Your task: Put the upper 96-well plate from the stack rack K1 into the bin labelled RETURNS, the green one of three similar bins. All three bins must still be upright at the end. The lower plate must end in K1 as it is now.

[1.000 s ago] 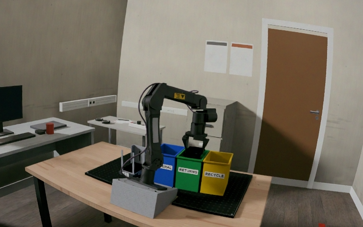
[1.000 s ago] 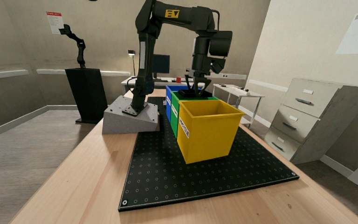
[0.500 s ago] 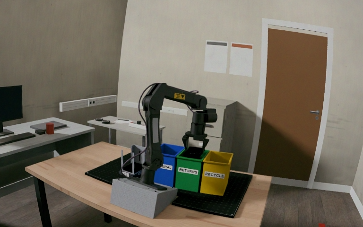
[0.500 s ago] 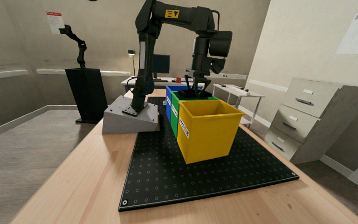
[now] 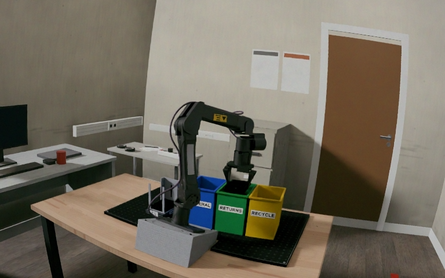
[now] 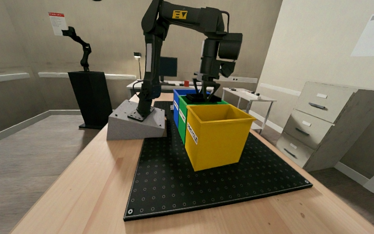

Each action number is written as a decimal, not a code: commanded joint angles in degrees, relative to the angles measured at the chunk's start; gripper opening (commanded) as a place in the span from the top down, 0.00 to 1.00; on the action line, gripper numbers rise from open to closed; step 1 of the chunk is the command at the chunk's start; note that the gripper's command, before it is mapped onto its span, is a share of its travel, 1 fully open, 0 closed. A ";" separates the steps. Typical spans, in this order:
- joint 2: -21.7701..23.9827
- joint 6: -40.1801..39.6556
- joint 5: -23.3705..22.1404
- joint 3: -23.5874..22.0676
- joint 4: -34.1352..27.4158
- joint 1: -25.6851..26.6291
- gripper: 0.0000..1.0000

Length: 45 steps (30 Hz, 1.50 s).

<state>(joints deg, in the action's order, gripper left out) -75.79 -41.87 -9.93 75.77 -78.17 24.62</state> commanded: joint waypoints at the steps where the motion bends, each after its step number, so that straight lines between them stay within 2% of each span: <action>1: 3.09 -0.02 -0.30 -0.25 0.20 0.82 1.00; 11: 3.10 0.64 -0.12 -1.81 2.03 -0.32 1.00; 12: 3.26 0.57 -0.11 0.19 2.17 -0.47 1.00; 13: 3.23 0.69 -0.15 0.08 2.32 -0.51 1.00; 17: 2.97 0.85 -0.03 -2.77 2.95 -0.39 1.00; 45: 2.66 1.57 0.17 -5.54 6.68 -1.34 1.00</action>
<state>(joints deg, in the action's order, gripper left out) -75.35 -40.75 -9.65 70.11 -72.79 23.51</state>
